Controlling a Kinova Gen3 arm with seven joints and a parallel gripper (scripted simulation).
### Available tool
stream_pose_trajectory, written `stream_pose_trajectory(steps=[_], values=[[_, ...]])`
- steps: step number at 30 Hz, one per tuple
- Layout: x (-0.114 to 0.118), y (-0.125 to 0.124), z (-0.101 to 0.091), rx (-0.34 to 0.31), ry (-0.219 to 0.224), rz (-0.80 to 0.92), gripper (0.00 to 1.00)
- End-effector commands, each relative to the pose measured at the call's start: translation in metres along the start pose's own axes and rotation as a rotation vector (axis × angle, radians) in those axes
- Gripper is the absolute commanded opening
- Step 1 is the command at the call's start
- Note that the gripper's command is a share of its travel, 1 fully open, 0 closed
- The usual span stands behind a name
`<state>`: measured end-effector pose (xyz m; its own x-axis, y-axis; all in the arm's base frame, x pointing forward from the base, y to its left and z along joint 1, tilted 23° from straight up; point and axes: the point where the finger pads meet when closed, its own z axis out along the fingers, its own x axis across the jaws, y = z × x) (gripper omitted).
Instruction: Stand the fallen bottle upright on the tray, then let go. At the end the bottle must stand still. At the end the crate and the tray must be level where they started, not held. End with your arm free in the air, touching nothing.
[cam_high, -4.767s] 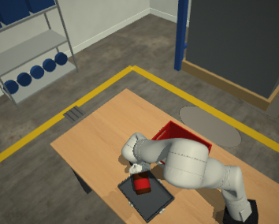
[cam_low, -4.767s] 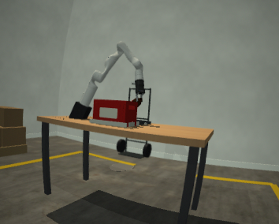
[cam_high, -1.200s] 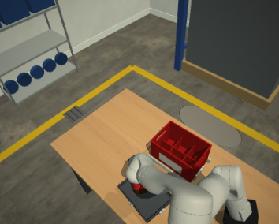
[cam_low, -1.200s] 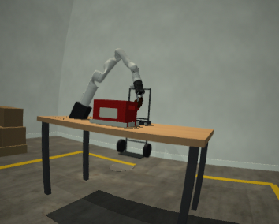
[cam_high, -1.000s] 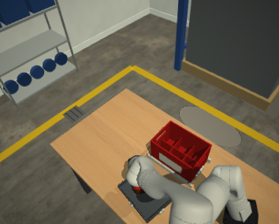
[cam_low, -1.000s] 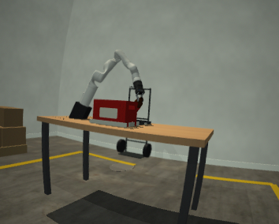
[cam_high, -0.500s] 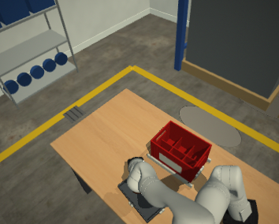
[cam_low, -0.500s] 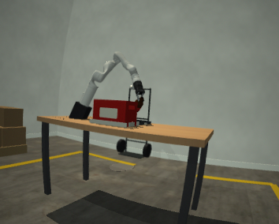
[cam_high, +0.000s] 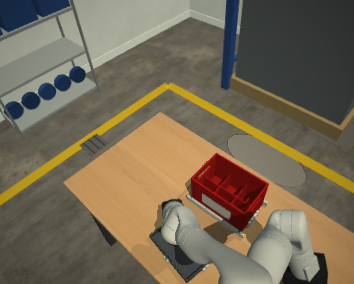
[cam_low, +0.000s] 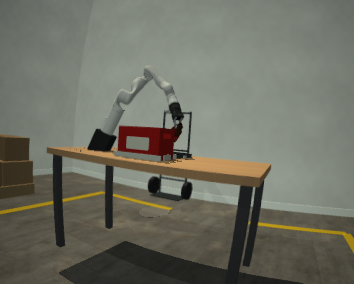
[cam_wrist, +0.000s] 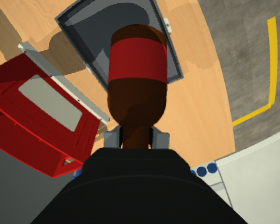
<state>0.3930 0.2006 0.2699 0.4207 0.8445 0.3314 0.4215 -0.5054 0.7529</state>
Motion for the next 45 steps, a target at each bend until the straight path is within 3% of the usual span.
stream_pose_trajectory(steps=[1,28,45], values=[[0.0003,-0.0006,-0.0001,-0.003,0.003,0.006,0.00],[-0.0002,-0.0007,0.0001,-0.008,0.002,0.006,0.00],[-0.0032,-0.0015,0.0023,-0.080,-0.009,0.008,0.00]])
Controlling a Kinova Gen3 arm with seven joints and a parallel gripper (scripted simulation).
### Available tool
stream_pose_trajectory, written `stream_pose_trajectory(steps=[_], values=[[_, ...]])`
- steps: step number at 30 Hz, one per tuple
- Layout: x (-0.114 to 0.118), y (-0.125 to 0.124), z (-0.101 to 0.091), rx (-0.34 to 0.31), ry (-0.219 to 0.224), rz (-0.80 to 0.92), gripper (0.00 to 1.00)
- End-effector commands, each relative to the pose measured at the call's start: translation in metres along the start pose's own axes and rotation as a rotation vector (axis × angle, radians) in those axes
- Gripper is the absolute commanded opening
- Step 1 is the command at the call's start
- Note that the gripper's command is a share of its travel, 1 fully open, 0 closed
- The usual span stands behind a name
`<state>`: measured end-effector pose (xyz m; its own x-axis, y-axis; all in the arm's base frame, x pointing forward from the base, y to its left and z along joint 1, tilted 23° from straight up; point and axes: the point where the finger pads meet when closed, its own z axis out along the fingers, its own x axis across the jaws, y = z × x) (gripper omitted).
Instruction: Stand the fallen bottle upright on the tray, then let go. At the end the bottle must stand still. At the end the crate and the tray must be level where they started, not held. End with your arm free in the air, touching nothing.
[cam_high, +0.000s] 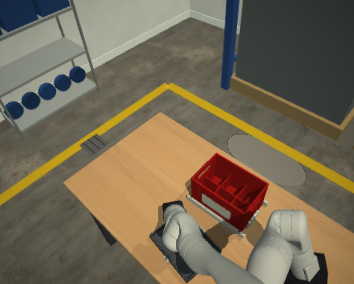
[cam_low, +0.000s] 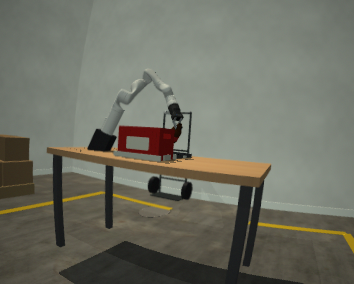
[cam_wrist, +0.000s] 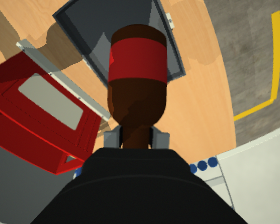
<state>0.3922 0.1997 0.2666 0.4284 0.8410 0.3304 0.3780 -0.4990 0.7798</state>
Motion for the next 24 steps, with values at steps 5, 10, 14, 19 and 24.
stream_pose_trajectory(steps=[5,10,14,19,24], values=[[-0.0003,0.0006,0.0007,-0.065,0.001,0.004,0.00],[0.0006,0.0006,0.0002,-0.085,0.004,0.004,0.00],[0.0020,0.0005,-0.0006,-0.107,0.009,0.003,0.00],[0.0032,0.0005,-0.0014,-0.123,0.013,0.003,0.00],[0.0036,0.0005,-0.0016,-0.126,0.014,0.003,0.00]])
